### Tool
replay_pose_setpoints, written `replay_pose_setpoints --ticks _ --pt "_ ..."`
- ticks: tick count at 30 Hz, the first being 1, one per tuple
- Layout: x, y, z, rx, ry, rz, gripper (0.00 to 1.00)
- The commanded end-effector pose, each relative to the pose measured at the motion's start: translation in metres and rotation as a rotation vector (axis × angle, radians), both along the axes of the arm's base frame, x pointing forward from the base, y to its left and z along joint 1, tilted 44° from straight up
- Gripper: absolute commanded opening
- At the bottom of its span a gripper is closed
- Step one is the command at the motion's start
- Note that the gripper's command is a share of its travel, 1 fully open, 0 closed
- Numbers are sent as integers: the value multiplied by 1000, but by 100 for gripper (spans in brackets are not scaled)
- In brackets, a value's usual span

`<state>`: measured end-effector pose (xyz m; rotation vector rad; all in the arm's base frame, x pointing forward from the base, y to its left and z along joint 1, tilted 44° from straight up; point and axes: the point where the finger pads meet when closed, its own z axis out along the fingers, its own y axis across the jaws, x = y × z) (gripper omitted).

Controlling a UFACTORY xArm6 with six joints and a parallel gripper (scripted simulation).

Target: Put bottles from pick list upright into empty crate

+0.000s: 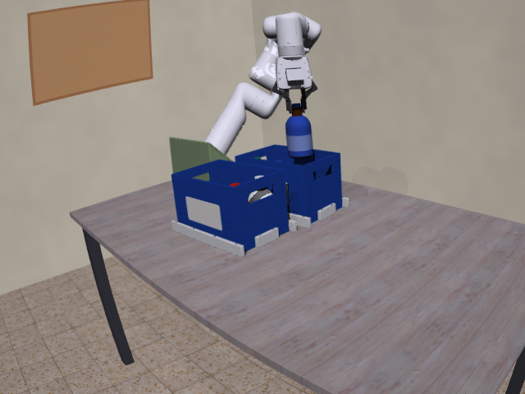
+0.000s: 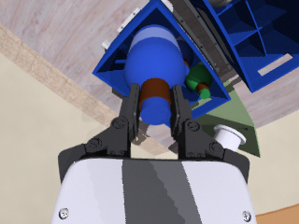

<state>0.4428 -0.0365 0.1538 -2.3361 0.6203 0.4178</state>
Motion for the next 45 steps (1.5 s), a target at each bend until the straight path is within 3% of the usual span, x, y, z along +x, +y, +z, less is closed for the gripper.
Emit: replay_pose_setpoints --ticks 1,45 --pt "1 -1 1 -2 -4 -2 0" --pt "-1 4 -7 -2 -4 -2 0"
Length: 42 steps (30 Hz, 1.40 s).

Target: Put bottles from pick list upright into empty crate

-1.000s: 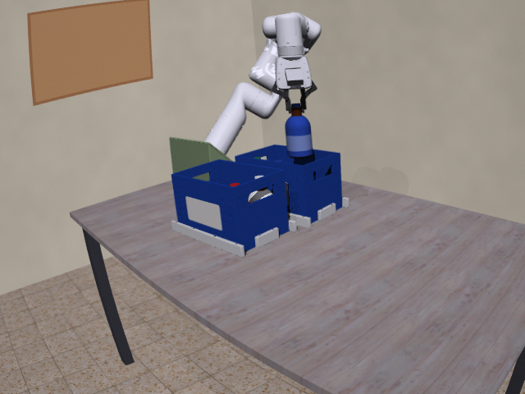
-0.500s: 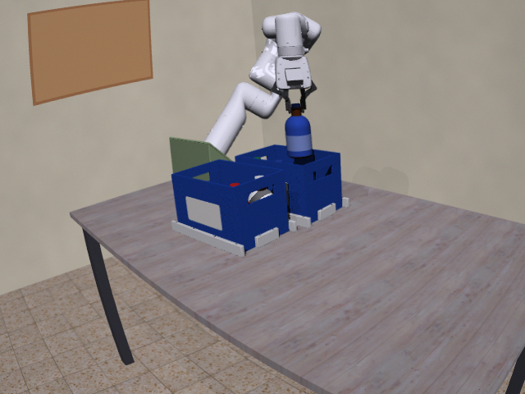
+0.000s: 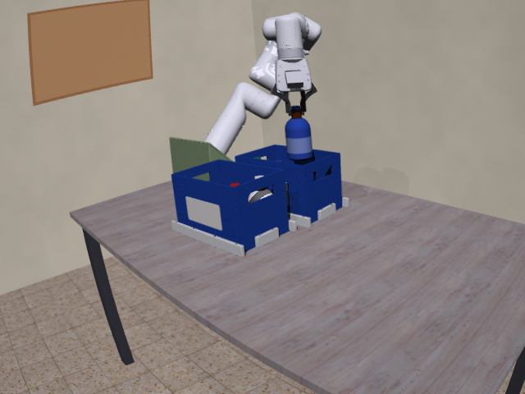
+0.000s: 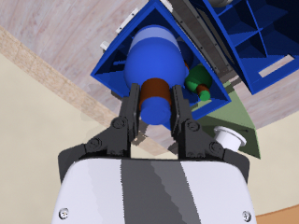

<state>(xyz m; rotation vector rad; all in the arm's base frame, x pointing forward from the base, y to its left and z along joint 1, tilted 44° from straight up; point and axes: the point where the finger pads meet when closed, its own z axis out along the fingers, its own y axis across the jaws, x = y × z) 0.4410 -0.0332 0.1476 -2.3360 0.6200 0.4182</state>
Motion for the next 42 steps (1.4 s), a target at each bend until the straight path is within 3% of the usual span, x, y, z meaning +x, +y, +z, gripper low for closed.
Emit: replay_pose_setpoints --ticks 1,42 --pt "1 2 -2 -2 -4 -2 0" --pt "-4 25 -27 -2 -4 -2 0"
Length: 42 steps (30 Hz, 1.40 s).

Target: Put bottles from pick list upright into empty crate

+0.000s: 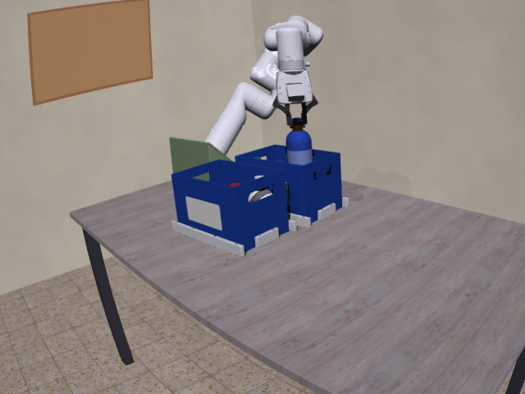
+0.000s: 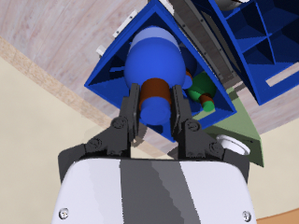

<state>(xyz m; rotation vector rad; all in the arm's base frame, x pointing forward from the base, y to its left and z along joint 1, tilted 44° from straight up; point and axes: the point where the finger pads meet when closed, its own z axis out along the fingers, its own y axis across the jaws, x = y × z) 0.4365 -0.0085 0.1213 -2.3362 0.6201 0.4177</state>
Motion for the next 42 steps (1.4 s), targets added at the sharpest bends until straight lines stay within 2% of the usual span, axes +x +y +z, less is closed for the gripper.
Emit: replay_pose_setpoints --ticks 1,42 --pt "1 1 -2 -2 -4 -2 0" --pt "-4 27 -28 -1 -4 -2 0"
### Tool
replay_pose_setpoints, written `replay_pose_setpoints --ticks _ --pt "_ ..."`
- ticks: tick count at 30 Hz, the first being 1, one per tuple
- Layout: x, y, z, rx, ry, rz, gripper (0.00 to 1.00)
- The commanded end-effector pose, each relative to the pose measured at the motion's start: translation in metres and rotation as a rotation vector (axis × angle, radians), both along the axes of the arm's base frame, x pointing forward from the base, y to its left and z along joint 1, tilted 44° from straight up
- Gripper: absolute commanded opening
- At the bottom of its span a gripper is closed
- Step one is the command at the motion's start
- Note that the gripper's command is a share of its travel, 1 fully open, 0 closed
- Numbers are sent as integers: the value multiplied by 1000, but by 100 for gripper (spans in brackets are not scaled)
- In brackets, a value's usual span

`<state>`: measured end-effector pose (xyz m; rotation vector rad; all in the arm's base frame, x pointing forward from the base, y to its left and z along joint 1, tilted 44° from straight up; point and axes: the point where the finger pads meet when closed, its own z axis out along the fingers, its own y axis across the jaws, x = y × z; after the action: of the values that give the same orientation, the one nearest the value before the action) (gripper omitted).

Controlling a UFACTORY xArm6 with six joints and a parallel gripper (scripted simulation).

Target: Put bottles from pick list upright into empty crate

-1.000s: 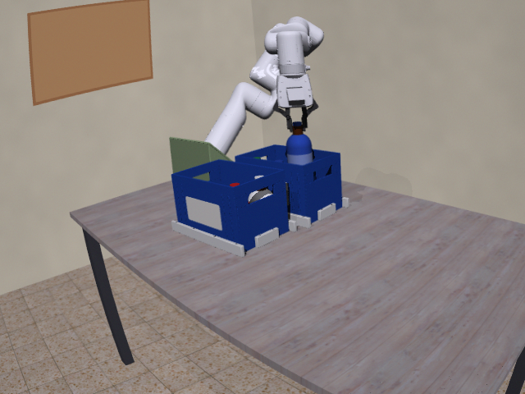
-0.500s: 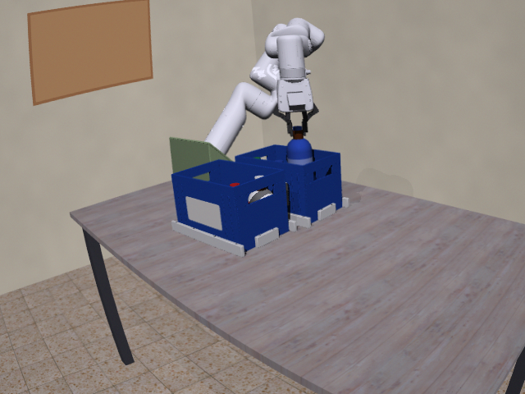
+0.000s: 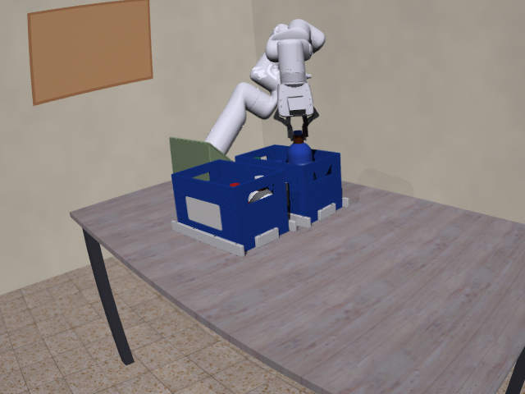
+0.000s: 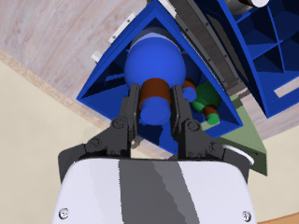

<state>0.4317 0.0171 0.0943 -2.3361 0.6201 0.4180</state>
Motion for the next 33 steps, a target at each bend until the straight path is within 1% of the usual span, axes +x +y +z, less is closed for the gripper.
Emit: replay_pose_setpoints --ticks 1,33 --pt "1 2 -2 -2 -4 -2 0" --pt "-3 21 -22 -1 -4 -2 0"
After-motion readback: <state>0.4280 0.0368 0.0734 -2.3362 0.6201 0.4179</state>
